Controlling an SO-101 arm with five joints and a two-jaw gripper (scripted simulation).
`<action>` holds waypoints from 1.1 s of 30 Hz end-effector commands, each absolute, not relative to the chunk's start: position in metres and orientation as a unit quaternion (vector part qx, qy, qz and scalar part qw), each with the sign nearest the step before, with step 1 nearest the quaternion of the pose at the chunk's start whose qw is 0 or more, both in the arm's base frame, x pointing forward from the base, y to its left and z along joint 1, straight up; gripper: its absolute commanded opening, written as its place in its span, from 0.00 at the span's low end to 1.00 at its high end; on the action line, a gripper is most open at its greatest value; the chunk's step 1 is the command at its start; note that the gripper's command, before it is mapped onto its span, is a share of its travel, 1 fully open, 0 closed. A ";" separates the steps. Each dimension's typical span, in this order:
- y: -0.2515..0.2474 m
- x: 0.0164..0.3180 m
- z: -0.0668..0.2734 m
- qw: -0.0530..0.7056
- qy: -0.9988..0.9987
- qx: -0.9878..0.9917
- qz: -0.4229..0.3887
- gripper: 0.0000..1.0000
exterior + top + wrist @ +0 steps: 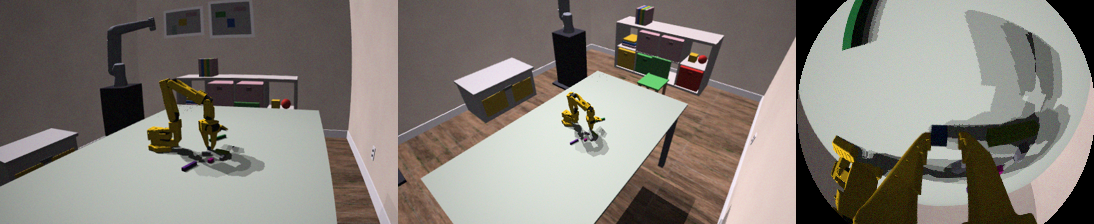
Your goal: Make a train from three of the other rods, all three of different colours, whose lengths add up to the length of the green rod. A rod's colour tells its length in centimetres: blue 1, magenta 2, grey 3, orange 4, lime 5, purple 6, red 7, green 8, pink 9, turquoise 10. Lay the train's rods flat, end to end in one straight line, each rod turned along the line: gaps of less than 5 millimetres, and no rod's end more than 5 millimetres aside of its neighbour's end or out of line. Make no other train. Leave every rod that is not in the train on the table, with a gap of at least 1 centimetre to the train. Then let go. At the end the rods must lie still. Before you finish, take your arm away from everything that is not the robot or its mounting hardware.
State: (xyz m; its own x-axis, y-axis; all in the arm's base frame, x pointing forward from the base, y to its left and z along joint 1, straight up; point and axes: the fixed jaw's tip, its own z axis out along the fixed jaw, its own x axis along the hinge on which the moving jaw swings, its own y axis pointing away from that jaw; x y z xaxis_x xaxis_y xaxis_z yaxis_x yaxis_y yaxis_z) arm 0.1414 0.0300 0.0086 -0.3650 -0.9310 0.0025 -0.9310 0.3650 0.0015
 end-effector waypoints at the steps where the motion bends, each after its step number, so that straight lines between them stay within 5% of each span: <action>1: 0.032 0.147 0.013 -0.016 -0.826 0.563 0.007 0.12; 33: 0.032 0.149 0.034 -0.016 -0.826 0.563 0.007 0.17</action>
